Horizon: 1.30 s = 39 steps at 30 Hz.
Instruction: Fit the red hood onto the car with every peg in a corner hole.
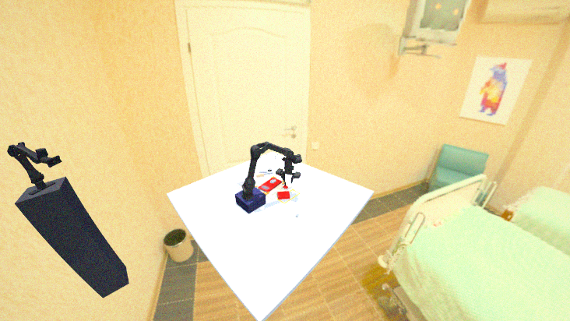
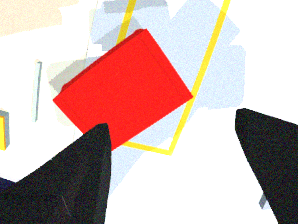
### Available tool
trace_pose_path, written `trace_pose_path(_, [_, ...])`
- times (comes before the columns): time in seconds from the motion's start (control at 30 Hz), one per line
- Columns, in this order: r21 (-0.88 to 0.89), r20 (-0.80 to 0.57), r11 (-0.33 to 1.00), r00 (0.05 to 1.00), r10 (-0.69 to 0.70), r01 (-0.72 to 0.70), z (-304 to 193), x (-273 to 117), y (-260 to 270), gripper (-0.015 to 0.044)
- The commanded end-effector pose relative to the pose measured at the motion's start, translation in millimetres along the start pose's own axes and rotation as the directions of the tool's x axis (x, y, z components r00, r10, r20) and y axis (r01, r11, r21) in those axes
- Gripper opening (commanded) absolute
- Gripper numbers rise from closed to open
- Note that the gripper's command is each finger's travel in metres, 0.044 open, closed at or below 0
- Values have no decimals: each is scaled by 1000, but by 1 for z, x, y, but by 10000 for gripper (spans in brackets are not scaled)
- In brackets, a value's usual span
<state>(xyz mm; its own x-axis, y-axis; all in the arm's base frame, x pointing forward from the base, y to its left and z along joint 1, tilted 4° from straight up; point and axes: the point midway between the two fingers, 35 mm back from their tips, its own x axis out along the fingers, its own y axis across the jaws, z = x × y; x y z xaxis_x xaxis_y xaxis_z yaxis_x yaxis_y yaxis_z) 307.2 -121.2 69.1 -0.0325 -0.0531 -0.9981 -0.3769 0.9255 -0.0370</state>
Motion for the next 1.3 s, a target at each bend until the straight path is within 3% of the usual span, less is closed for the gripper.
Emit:
trace_pose_path(0.0, [361, 4, 933, 1000, -5, 3, -7, 14, 8, 368])
trace_pose_path(0.1, [552, 2, 834, 1000, -3, 1, -11, 24, 14, 440])
trace_pose_path(0.37, [864, -2, 504, 1000, 1, 1, -25, 45, 31, 440])
trace_pose_path(1.27, [868, -2, 497, 1000, 1, 1, -24, 53, 30, 440])
